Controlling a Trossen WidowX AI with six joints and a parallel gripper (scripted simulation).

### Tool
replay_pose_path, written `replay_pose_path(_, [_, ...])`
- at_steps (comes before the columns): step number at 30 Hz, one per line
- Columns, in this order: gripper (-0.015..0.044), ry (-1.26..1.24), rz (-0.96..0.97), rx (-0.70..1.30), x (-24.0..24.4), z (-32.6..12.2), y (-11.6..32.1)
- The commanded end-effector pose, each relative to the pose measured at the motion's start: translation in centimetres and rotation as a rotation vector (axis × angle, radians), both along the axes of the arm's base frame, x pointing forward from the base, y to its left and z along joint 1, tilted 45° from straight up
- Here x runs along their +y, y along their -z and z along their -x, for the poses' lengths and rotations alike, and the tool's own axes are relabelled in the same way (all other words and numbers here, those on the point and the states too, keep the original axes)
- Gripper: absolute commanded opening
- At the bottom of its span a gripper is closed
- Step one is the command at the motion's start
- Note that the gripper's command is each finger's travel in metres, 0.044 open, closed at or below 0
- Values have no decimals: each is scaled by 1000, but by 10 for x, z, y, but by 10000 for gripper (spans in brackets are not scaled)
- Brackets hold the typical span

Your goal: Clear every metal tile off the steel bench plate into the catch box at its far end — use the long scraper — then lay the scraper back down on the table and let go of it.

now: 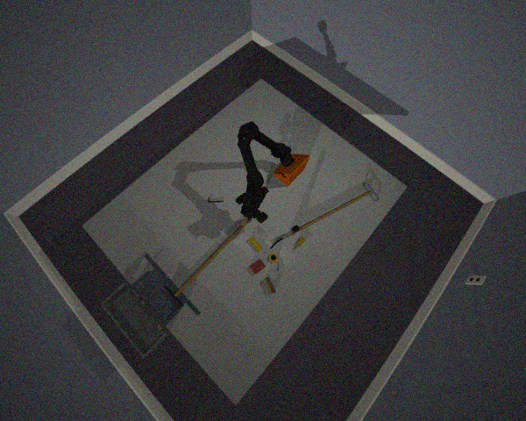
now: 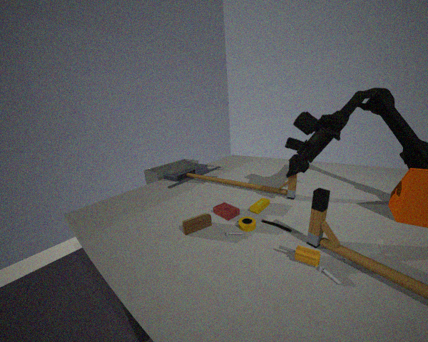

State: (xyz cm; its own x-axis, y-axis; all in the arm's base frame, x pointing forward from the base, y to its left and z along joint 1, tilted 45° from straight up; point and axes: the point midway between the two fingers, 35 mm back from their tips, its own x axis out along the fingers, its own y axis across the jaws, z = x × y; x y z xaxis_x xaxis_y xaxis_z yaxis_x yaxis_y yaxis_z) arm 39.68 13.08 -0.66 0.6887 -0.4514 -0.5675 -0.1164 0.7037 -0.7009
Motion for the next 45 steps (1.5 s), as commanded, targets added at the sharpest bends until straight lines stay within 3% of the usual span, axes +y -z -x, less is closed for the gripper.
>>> replay_pose_path(1, [0, -9, -8, -19, 5, 6, -6])
replay_pose_path(45, [0, -14, -6, -24, -21, 66, -7])
